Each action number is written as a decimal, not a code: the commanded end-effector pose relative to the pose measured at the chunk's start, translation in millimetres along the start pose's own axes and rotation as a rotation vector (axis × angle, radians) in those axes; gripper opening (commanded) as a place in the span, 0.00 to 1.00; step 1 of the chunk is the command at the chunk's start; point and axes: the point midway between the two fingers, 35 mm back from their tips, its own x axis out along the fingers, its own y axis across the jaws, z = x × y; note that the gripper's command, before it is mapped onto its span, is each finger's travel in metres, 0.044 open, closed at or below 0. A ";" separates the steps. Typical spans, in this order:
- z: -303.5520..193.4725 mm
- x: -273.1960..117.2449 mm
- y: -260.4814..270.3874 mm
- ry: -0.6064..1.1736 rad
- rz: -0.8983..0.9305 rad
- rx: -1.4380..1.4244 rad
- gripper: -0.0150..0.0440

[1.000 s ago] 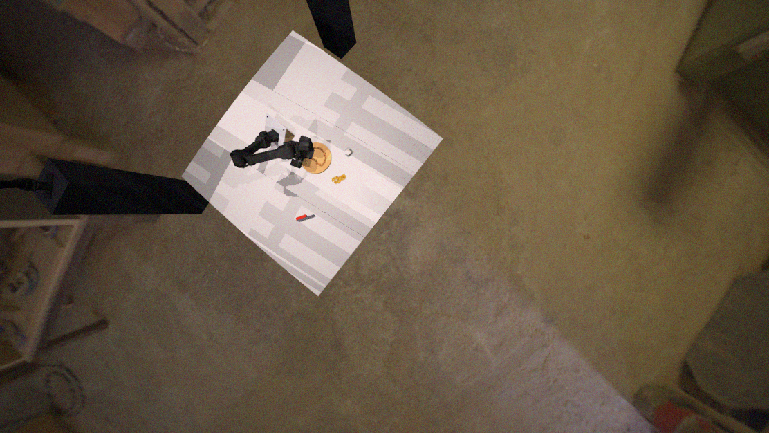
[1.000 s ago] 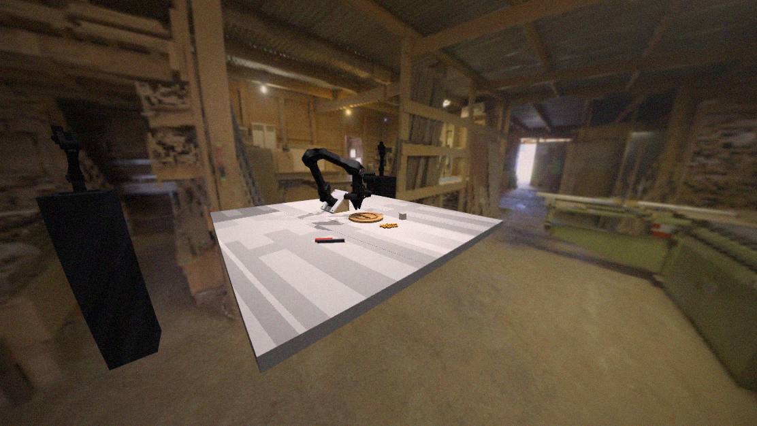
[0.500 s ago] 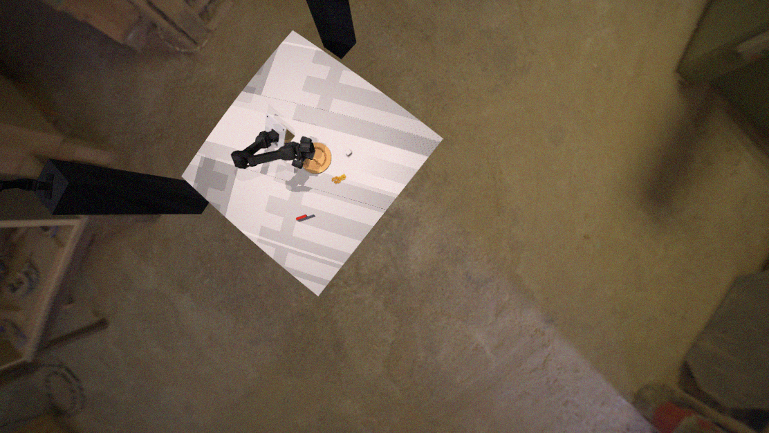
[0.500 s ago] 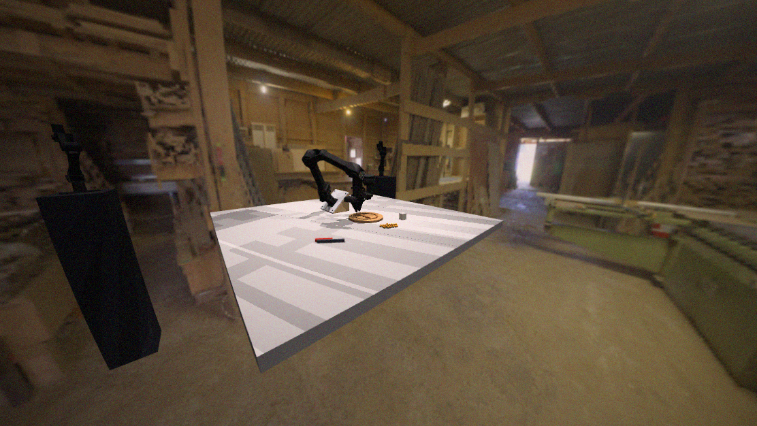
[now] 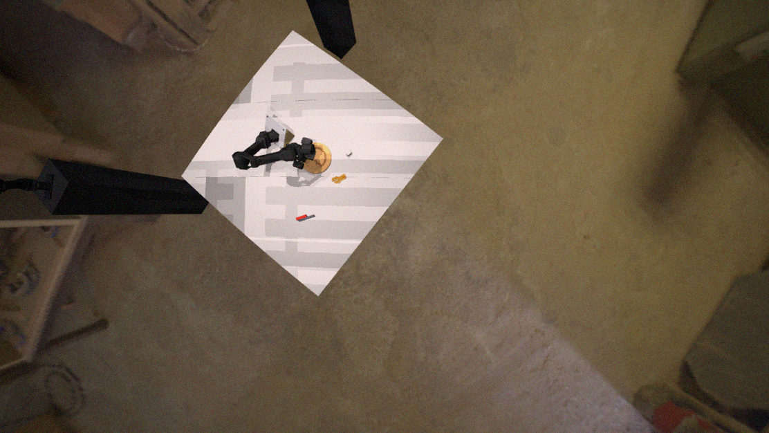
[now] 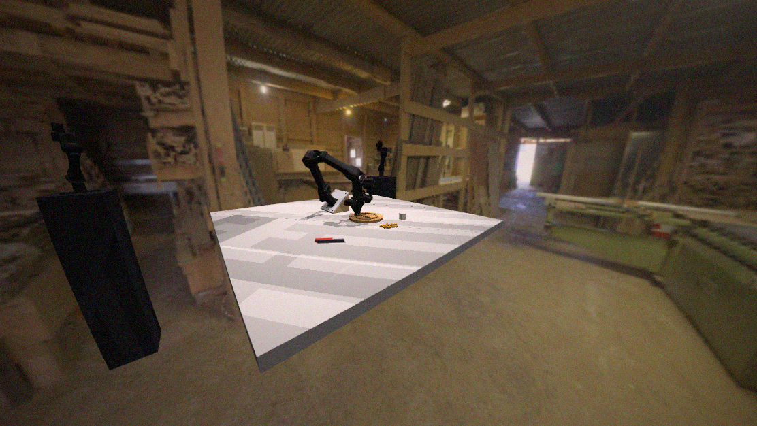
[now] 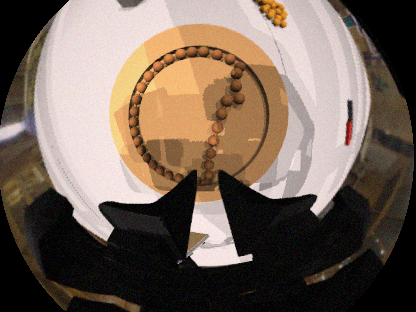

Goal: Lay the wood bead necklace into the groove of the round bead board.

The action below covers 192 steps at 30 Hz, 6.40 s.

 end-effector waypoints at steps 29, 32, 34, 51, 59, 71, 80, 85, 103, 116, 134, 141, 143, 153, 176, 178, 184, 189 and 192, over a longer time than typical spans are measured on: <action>0.2 -0.4 0.0 -0.001 0.000 0.000 0.25; 0.2 -0.4 0.0 -0.001 0.000 0.000 0.25; 0.2 -0.4 0.0 -0.001 0.000 0.000 0.25; -9.0 -6.2 -12.3 0.000 -0.006 -0.003 0.25; -9.0 -0.5 -12.4 0.000 -0.006 -0.003 0.25; -8.1 -1.2 -11.4 -0.002 -0.001 0.000 0.65; -9.2 -4.3 -12.2 0.001 -0.006 -0.003 1.00; -9.2 -6.2 -12.1 0.000 -0.006 -0.003 1.00; -9.2 -6.2 -12.1 0.000 -0.006 -0.003 1.00; 1.5 -38.4 -8.1 0.000 -0.005 0.047 0.60; 2.8 -16.8 -8.3 -0.005 -0.006 0.048 0.46; 2.1 -5.4 -8.5 -0.002 -0.006 0.047 0.46; 1.8 -2.2 -8.6 -0.001 -0.006 0.047 0.46; 1.9 -0.5 -7.7 -0.001 -0.001 0.050 0.25; 1.9 -0.5 -7.7 -0.001 -0.001 0.050 0.25; 1.9 -0.5 -7.7 -0.001 -0.001 0.050 0.25; 1.9 -0.5 -7.7 -0.001 -0.001 0.050 0.25; 1.9 -0.9 -7.8 -0.001 -0.001 0.049 0.25; 1.4 -5.8 -8.5 0.000 -0.006 0.047 0.25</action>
